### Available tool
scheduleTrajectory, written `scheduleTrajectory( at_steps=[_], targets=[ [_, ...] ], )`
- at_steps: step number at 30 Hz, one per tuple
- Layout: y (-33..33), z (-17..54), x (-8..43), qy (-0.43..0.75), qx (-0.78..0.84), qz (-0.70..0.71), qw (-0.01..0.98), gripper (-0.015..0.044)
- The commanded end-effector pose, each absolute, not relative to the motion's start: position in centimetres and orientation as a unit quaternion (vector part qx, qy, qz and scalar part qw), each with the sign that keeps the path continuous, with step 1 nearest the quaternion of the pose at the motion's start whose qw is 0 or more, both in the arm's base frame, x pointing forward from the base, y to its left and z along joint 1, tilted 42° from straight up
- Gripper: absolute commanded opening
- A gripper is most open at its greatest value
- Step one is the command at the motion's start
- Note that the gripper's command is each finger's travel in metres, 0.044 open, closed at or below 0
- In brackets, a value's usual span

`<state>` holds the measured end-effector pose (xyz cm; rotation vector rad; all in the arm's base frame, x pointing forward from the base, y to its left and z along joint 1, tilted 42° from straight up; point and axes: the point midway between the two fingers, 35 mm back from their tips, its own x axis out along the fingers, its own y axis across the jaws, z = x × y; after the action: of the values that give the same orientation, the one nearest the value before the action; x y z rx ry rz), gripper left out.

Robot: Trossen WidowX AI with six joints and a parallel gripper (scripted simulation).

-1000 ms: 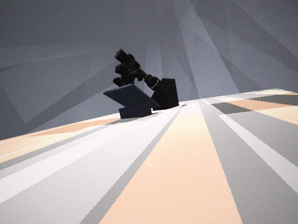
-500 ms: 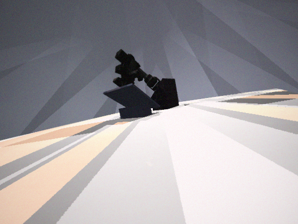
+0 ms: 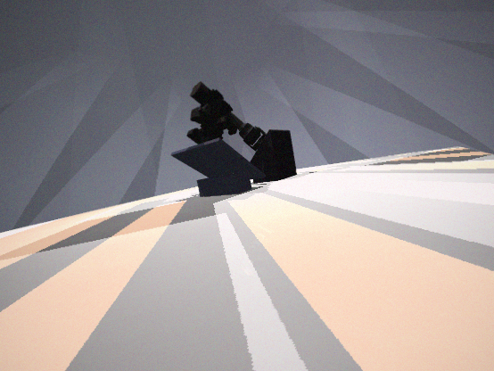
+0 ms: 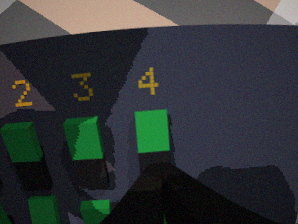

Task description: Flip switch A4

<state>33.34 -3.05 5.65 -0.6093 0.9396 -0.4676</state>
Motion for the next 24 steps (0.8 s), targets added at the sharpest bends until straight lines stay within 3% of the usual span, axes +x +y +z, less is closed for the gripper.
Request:
scheduleTrajectory(
  at_steps=[1,24],
  targets=[
    [-3.15,5.35,33.31,0.445,-0.288,-0.217,0.819,0.0000],
    [-3.35,5.17,33.46,0.445,-0.288,-0.218,0.819,0.0000]
  ],
)
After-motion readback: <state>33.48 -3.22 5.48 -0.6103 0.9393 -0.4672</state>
